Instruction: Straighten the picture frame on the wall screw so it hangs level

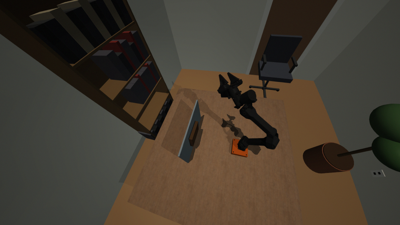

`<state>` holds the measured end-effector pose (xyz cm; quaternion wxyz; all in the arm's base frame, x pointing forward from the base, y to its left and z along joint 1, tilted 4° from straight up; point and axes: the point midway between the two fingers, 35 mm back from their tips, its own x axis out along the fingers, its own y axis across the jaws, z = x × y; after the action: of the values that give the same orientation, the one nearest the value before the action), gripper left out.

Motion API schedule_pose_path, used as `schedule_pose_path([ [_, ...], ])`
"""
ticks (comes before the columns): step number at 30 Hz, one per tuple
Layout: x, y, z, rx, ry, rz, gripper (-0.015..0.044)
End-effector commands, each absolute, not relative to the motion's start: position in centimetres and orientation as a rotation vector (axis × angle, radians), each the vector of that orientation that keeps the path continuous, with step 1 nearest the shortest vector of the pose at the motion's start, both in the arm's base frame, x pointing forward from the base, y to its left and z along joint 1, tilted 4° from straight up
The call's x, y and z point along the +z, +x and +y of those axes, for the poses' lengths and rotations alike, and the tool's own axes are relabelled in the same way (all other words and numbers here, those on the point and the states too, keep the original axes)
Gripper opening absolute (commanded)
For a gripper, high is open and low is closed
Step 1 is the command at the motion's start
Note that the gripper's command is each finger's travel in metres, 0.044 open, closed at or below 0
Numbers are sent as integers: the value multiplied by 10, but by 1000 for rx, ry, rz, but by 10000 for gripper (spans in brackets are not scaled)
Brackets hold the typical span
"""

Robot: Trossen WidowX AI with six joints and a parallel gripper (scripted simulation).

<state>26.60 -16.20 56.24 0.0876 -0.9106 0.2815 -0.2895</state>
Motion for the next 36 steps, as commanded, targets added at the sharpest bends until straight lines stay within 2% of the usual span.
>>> schedule_pose_path([
  [1,562,266,-161,-862,-2699,824,374],
  [5,543,264,-144,-835,-2426,569,269],
  [6,537,263,-139,-820,-2341,502,260],
  [17,467,251,-88,-562,-1327,1,260],
  [36,400,239,-51,-305,-452,-144,260],
])
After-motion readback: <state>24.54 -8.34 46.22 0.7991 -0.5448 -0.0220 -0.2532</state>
